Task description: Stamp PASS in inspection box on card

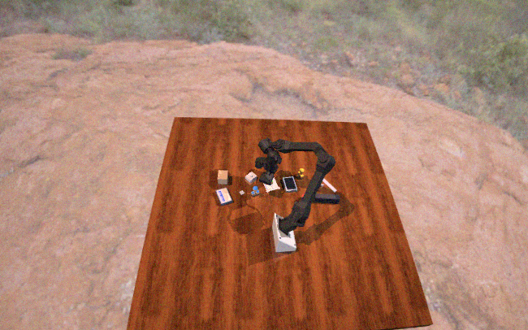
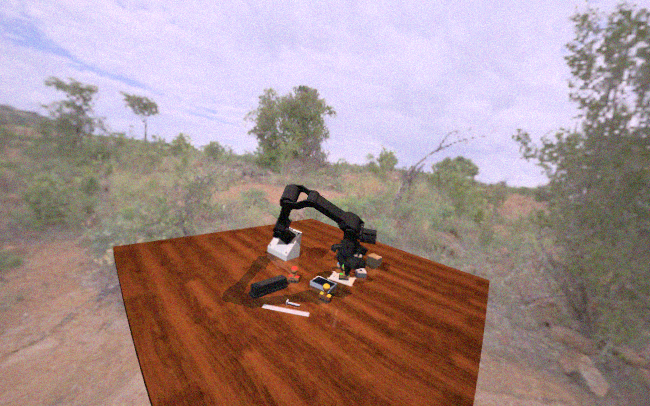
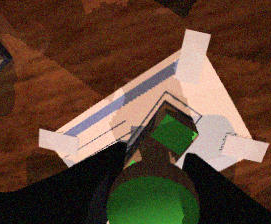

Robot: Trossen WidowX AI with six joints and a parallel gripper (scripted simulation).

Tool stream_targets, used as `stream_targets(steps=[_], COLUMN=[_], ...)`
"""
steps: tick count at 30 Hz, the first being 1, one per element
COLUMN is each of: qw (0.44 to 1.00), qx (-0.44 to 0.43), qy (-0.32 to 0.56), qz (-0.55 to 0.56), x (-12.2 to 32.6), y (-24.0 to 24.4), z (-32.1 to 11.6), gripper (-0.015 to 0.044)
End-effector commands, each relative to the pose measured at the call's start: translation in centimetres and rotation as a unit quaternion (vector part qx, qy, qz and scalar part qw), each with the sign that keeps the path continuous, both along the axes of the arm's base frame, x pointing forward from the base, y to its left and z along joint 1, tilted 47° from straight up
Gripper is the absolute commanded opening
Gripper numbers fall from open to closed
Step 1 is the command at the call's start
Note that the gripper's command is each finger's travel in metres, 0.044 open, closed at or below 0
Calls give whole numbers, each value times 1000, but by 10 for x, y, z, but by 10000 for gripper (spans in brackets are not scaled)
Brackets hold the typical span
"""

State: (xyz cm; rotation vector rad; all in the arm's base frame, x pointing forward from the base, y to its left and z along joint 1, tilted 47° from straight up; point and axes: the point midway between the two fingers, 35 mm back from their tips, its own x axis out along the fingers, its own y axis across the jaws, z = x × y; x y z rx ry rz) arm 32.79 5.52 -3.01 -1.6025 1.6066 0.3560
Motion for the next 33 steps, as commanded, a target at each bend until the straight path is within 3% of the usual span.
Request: stream_targets(steps=[1, 33], qw=[1000, 1000], qx=[-1, -1], qy=[-1, -1], qz=[0, 0], x=[1, 0], y=[-2, 4], z=[-1, 4], gripper=[0, 0])
